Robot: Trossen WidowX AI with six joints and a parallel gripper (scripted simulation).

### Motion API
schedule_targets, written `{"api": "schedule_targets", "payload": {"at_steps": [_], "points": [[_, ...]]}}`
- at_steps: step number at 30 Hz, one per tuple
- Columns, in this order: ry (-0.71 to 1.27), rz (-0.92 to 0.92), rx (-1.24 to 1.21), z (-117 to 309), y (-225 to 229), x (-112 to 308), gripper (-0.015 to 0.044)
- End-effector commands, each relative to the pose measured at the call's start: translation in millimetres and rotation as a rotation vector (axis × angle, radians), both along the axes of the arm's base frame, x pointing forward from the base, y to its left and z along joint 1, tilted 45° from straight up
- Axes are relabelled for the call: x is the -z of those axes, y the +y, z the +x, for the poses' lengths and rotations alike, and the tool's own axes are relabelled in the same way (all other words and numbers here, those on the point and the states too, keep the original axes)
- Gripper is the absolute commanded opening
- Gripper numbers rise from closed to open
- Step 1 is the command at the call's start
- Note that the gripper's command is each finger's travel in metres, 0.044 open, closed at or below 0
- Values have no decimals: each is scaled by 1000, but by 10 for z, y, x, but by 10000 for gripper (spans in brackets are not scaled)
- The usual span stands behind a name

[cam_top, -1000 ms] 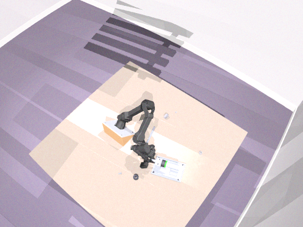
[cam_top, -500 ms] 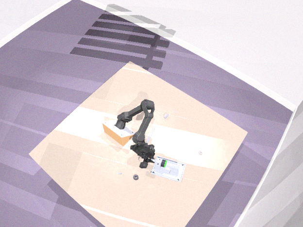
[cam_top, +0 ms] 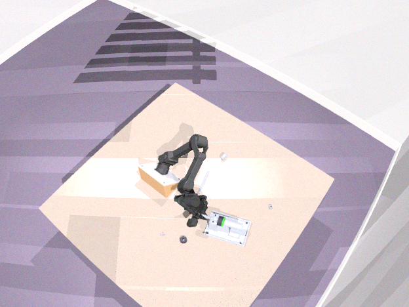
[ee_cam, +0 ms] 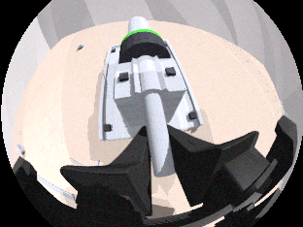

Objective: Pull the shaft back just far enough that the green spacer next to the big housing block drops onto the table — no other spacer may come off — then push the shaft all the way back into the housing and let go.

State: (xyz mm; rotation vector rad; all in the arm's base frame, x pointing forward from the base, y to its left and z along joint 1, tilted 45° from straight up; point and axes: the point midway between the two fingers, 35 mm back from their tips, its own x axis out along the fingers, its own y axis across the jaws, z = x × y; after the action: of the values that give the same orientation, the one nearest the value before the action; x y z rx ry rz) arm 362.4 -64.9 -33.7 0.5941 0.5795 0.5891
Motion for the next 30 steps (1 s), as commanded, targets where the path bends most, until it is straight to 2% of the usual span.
{"api": "schedule_targets", "payload": {"at_steps": [1, 30], "points": [[0, 2, 0, -32, -3, 3, 0], [0, 2, 0, -52, -8, 9, 0]]}}
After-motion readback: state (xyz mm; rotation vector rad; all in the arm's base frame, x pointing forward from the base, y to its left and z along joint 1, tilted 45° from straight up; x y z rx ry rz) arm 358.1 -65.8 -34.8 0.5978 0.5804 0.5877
